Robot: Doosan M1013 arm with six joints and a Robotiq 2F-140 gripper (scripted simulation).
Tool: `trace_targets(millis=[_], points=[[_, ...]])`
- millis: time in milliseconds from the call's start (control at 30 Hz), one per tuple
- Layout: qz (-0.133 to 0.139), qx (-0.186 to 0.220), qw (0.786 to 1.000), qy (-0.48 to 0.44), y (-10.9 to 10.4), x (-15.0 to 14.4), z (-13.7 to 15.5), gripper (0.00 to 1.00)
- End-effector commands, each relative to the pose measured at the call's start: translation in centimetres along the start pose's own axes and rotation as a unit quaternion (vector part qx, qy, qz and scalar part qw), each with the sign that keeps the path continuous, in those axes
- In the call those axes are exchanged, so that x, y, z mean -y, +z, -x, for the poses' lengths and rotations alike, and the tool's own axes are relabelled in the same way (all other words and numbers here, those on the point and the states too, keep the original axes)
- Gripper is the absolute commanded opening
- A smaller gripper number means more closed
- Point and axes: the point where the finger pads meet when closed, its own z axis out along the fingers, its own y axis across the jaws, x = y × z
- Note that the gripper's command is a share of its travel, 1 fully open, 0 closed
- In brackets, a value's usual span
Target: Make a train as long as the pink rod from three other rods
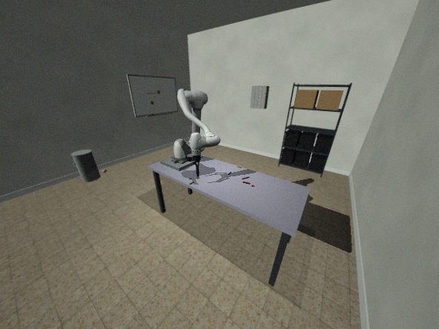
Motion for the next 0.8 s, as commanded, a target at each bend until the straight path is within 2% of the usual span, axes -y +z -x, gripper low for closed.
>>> trace_targets(millis=[0,767], points=[[0.000,0.000,1.000,0.000,-0.01,0.00,0.00,1.00],[0.000,0.000,1.000,-0.015,-0.06,-0.08,-0.17,1.00]])
